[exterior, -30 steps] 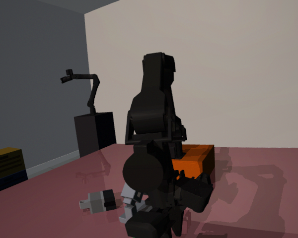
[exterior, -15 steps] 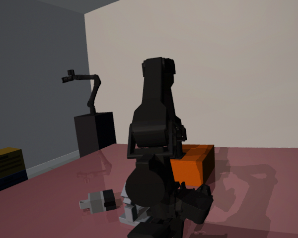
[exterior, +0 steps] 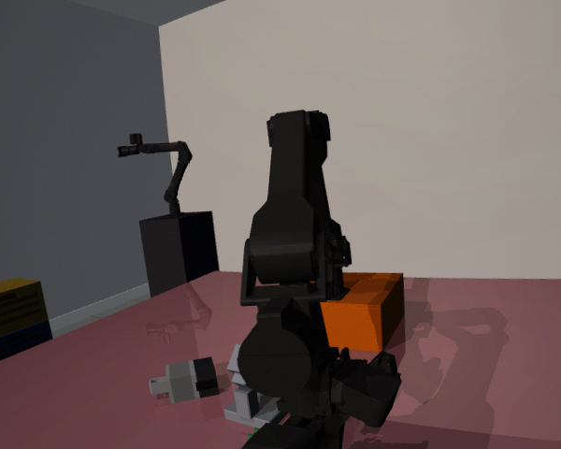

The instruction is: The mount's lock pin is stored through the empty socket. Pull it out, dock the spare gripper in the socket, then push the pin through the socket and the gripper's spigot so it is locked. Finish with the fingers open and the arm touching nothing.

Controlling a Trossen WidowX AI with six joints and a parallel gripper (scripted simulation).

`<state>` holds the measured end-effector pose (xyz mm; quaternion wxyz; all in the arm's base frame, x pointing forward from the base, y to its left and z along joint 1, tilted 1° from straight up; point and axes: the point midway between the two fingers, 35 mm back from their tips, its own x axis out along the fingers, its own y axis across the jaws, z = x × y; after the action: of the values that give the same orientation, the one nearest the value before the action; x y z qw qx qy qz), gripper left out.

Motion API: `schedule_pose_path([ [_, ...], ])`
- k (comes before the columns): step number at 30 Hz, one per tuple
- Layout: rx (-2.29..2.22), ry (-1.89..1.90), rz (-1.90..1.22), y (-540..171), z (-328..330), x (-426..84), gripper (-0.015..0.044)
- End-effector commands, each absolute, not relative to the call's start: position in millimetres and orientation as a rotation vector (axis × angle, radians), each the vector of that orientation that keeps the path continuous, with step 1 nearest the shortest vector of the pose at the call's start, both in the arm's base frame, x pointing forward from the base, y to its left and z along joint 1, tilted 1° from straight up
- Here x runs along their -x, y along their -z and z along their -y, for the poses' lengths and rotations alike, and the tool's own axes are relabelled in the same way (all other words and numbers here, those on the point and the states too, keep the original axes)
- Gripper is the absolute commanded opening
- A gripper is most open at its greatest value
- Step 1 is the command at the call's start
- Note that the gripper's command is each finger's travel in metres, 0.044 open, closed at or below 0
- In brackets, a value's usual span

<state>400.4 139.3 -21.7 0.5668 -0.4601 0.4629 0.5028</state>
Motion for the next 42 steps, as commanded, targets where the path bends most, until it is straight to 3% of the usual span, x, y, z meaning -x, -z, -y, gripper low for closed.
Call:
schedule_pose_path([
  [1, 1.089, -1.185, -1.091, 23, -138, -399, 0.0023],
  [5, 1.089, -1.185, -1.091, 23, -138, -400, 0.0],
  [42, 1.079, -1.195, -1.111, -9, -117, -393, 0.0],
])
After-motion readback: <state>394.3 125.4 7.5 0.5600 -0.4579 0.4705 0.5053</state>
